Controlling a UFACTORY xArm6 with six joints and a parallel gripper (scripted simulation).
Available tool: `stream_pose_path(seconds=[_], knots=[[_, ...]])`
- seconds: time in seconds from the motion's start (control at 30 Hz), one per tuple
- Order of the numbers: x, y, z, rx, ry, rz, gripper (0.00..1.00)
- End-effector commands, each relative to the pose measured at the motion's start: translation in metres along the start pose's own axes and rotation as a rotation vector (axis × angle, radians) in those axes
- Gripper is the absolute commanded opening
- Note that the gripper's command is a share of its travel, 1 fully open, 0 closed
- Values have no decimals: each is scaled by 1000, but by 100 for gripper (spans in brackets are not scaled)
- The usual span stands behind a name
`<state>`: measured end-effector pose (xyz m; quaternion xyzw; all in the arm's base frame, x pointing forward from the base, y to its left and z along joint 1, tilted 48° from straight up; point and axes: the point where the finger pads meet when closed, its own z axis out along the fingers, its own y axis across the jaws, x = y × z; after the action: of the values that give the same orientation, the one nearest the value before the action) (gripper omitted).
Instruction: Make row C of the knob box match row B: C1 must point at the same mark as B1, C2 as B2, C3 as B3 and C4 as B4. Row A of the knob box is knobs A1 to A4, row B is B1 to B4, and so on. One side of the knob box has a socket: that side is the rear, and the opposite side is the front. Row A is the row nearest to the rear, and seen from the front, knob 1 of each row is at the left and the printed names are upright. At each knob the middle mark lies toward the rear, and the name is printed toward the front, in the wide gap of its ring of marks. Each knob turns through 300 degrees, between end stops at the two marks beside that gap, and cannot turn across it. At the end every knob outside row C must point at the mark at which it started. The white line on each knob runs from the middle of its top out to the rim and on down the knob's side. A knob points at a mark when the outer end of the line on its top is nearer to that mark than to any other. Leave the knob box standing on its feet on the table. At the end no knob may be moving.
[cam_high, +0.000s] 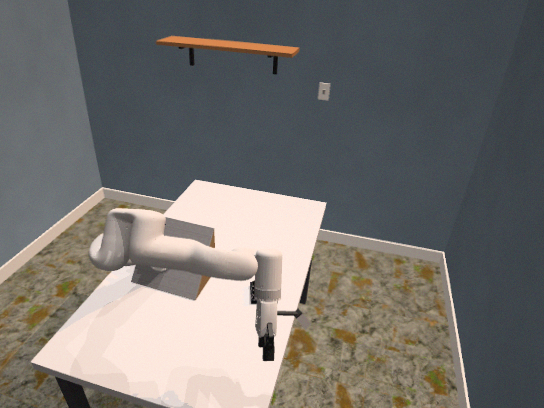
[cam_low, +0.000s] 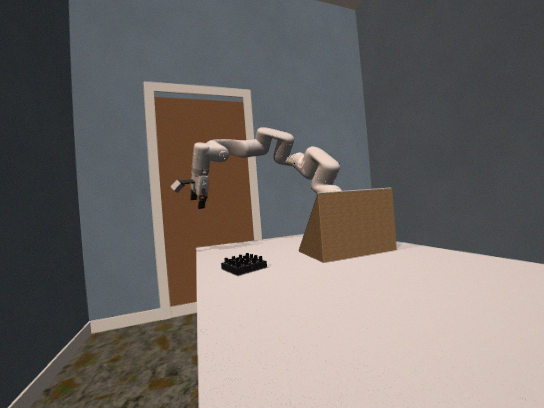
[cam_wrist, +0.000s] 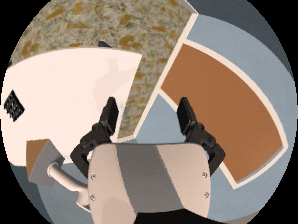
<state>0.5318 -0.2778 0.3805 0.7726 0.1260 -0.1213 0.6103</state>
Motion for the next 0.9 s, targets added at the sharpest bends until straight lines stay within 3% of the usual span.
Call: stream_pose_path(seconds=[0.0, 0.57, 0.67, 0.87], knots=[[0, 1, -1, -1, 2, 3, 100], [1, 2, -2, -1, 5, 5, 100], [22, -38, -9, 39, 42, 4, 100], [44, -86, -18, 91, 79, 4, 100]])
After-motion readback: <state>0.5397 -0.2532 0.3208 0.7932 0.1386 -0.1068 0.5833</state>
